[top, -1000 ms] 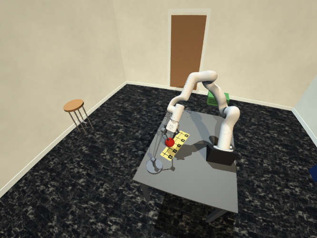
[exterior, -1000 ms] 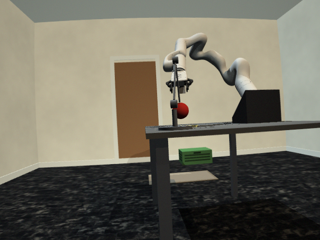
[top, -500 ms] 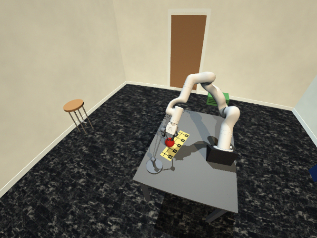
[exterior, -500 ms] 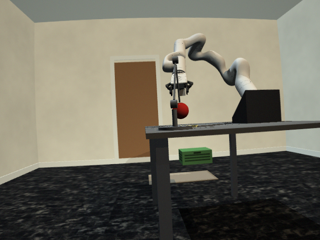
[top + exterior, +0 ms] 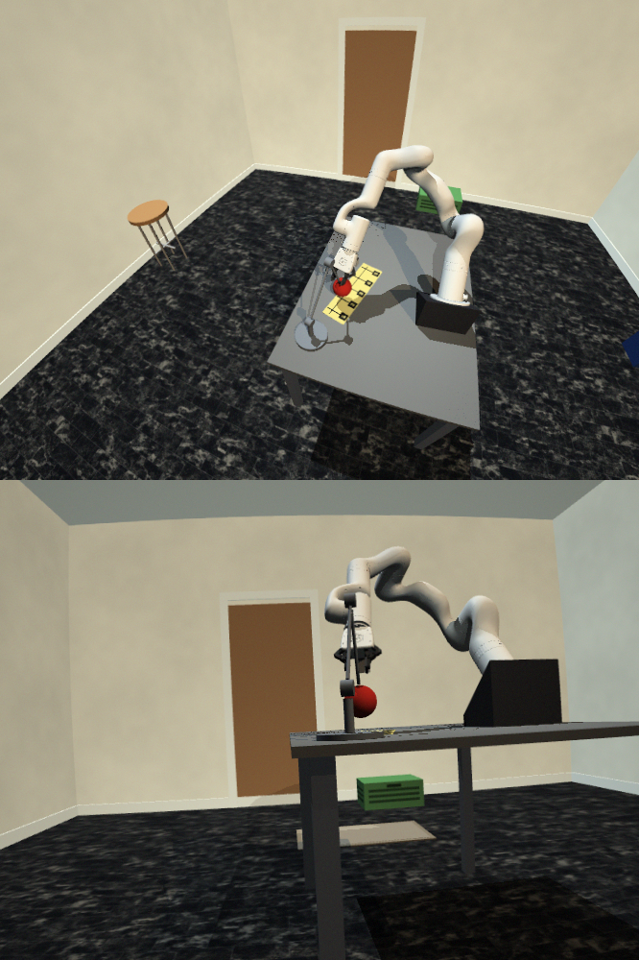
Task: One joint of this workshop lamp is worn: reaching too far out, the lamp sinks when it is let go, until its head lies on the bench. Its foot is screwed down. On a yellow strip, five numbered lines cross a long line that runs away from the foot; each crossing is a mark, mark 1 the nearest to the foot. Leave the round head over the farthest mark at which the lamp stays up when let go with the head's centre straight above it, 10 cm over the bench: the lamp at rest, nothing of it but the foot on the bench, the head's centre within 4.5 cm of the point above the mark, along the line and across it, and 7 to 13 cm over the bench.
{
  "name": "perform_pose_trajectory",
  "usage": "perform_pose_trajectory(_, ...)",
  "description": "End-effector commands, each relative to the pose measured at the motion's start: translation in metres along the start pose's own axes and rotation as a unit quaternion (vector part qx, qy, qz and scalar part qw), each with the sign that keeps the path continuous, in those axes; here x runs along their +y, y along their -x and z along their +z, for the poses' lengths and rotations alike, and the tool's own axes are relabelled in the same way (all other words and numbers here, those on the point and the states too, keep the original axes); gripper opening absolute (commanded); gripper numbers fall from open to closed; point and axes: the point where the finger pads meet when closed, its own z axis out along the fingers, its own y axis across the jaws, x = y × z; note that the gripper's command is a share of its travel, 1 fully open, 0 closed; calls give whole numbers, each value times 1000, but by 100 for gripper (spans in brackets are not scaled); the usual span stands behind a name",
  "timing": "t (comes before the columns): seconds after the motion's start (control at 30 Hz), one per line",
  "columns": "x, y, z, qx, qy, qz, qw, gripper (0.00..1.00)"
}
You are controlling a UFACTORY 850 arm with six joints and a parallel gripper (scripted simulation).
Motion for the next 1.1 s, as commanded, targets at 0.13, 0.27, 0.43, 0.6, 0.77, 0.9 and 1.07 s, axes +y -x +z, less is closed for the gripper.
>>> perform_pose_trajectory(0.13, -1, 1, -1, -1, 0, 0, 1000, 0)
perform_pose_trajectory(0.27, -1, 1, -1, 0, 1, 0, 1000, 0)
perform_pose_trajectory(0.43, -1, 1, -1, 0, 1, 0, 1000, 0)
perform_pose_trajectory(0.6, -1, 1, -1, -1, 1, 0, 1000, 0)
perform_pose_trajectory(0.77, -1, 1, -1, -1, 0, 0, 1000, 0)
perform_pose_trajectory(0.9, -1, 1, -1, -1, 0, 0, 1000, 0)
perform_pose_trajectory(1.07, -1, -10, -7, -1, -1, 0, 1000, 0)
